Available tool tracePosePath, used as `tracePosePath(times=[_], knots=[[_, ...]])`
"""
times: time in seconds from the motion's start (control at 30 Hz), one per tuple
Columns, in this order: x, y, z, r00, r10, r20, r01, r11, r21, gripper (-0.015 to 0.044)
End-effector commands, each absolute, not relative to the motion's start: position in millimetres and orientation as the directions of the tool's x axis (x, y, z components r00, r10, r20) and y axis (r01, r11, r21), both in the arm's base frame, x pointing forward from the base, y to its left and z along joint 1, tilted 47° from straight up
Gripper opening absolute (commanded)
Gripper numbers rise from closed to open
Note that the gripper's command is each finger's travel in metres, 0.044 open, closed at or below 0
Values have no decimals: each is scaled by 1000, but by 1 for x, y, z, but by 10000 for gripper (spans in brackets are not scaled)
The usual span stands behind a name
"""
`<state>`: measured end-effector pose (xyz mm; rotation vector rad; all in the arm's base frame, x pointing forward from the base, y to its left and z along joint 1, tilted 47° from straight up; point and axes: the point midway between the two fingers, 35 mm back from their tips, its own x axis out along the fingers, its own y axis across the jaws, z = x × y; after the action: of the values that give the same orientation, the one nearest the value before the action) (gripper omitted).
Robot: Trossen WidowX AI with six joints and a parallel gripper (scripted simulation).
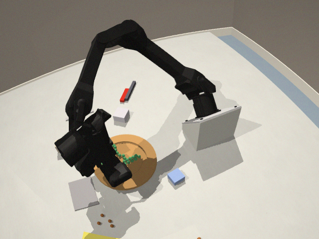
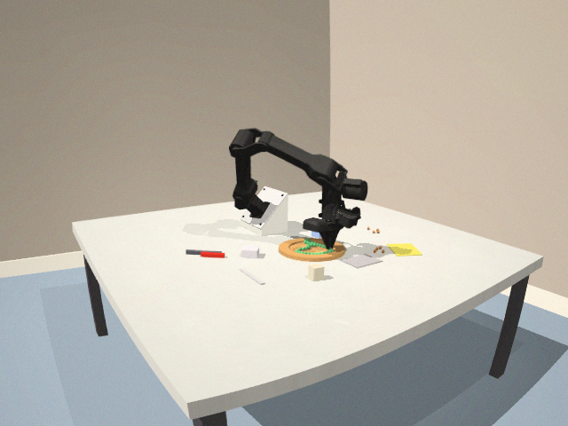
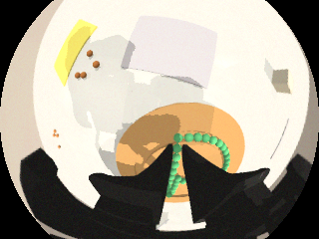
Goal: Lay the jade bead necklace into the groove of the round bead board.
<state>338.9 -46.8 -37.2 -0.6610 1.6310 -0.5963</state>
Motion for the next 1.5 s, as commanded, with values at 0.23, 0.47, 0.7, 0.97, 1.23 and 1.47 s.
tracePosePath(times=[0.23,0.47,0.7,0.97,1.23,1.47], knots=[[339,-47,-37,-121,-708,-695,-93,705,-703,0],[339,-47,-37,-121,-708,-695,-93,705,-703,0],[339,-47,-37,-121,-708,-695,-93,705,-703,0],[339,-43,-33,-121,-712,-691,-100,702,-705,0],[345,-35,-42,-121,-712,-692,-99,702,-705,0],[344,-36,-43,-121,-712,-692,-99,702,-705,0]])
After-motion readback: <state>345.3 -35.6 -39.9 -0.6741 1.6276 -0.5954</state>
